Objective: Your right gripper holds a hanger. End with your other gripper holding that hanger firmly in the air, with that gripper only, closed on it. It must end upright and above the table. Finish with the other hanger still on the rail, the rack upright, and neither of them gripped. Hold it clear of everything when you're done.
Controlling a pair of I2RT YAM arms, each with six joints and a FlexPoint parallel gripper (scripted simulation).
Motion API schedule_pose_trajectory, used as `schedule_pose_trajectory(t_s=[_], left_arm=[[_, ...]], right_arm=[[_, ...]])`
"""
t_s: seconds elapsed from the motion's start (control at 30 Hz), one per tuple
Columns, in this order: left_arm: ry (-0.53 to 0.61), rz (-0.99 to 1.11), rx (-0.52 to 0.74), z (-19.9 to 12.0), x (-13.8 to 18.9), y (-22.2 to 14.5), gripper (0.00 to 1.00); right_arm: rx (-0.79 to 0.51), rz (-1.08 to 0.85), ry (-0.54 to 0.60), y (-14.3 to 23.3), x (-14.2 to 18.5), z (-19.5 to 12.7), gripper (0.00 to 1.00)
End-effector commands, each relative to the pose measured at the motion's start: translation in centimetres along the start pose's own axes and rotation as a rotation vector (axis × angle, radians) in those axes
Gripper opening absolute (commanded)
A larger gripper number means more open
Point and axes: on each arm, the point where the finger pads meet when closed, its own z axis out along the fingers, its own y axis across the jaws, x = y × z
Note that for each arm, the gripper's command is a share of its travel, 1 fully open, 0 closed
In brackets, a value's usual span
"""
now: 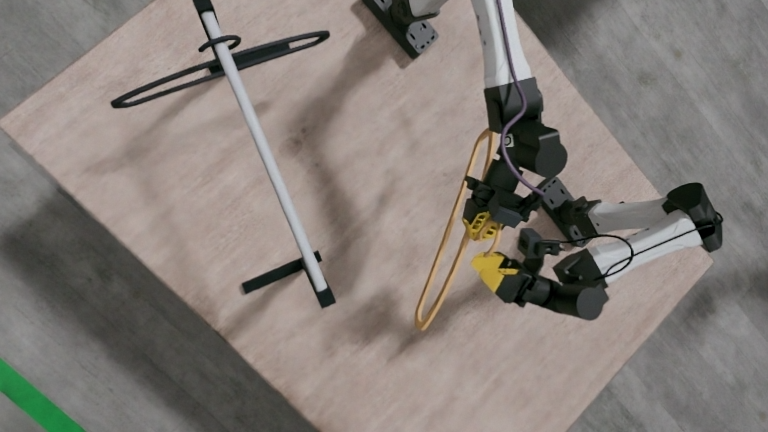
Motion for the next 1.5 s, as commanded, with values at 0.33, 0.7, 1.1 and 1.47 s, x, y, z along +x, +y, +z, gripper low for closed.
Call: schedule_pose_trajectory(t_s=[0.33,0.7,1.1,1.47], left_arm=[[0.033,0.160,0.045,1.9,0.8,-0.2,0.48],[0.039,0.177,0.034,3.2,1.1,-0.2,0.48],[0.038,0.176,0.033,5.2,1.5,-0.5,0.40],[0.039,0.174,0.034,5.2,1.5,-0.6,0.21]], right_arm=[[-0.005,0.026,-0.038,-0.1,-1.4,-0.4,0.00],[-0.005,0.026,-0.038,-0.1,-1.4,-0.4,0.00],[-0.005,0.026,-0.038,-0.1,-1.4,-0.4,0.00],[-0.005,0.026,-0.038,-0.1,-1.4,-0.4,0.00]])
